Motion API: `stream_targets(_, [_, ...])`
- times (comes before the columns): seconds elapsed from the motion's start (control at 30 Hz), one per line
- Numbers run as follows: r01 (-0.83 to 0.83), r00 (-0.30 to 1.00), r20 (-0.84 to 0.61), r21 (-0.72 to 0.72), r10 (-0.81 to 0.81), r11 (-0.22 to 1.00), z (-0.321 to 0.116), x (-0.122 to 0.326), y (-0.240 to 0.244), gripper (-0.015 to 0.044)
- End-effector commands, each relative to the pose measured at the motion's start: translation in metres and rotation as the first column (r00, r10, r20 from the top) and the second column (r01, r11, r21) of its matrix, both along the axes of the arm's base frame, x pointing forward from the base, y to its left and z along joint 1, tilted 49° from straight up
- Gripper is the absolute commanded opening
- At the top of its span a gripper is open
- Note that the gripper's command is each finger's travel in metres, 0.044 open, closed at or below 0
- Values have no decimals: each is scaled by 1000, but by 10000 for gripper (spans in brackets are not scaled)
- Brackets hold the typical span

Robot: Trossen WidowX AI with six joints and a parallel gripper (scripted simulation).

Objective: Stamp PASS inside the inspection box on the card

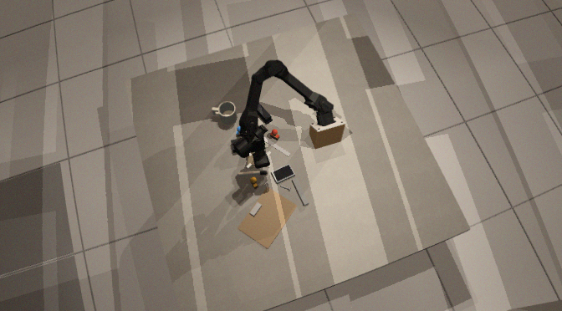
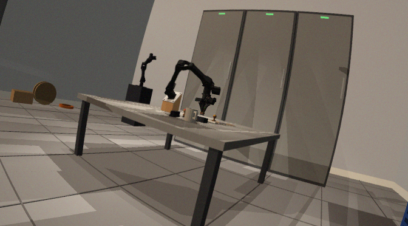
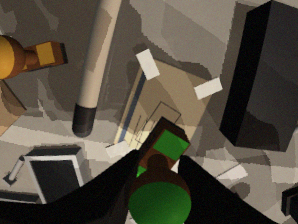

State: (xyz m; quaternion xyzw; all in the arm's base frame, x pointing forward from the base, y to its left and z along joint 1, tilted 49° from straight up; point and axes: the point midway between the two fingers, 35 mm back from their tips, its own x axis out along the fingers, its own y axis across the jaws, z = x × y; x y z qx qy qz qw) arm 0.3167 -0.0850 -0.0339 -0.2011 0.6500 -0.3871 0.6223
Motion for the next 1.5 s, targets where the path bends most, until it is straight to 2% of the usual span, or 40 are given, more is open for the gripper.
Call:
stream_targets(0.0, [-3, 1000, -10, -3, 3, 1000, -3, -3, -3, 0])
stream_targets(1.47, [-2, 1000, -8, -8, 2, 1000, -21, -9, -24, 0])
